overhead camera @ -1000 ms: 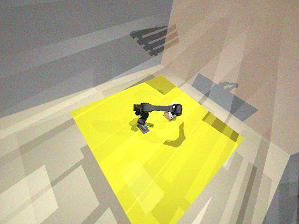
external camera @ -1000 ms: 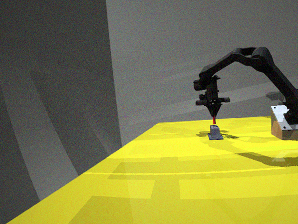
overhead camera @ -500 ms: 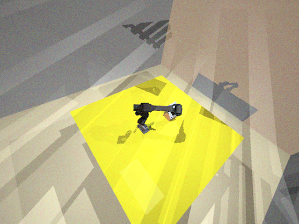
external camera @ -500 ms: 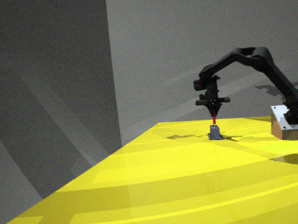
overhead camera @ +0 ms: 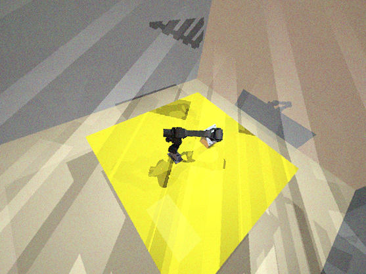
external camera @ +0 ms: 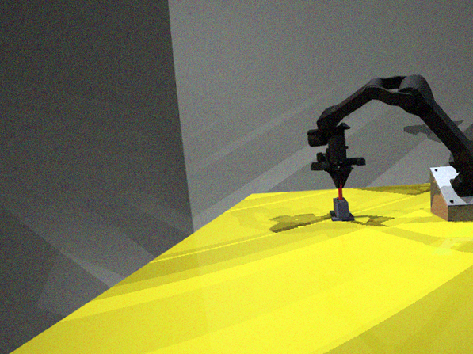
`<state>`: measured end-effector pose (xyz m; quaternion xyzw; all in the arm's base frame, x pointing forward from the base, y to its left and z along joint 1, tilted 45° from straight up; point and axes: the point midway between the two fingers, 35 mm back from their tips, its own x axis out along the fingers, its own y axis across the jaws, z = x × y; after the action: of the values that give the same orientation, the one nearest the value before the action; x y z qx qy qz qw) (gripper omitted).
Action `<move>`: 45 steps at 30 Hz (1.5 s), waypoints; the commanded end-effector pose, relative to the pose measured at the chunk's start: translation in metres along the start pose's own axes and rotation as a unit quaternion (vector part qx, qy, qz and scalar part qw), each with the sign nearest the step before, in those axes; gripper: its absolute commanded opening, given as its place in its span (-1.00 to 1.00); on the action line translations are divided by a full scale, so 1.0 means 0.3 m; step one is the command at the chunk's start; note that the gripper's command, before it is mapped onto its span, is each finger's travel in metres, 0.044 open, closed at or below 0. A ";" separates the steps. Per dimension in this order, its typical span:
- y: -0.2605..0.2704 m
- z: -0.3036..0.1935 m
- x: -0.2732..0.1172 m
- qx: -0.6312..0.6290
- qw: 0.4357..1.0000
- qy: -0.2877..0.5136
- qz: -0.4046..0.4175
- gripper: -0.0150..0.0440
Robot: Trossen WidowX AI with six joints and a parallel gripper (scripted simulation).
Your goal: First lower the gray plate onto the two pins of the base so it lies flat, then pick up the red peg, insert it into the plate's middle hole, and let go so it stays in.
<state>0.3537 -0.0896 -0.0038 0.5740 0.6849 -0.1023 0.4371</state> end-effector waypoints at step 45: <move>0.008 0.000 0.015 -0.002 1.000 0.000 -0.001 -0.22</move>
<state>0.3562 -0.0856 -0.0064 0.5724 0.6857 -0.1018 0.4380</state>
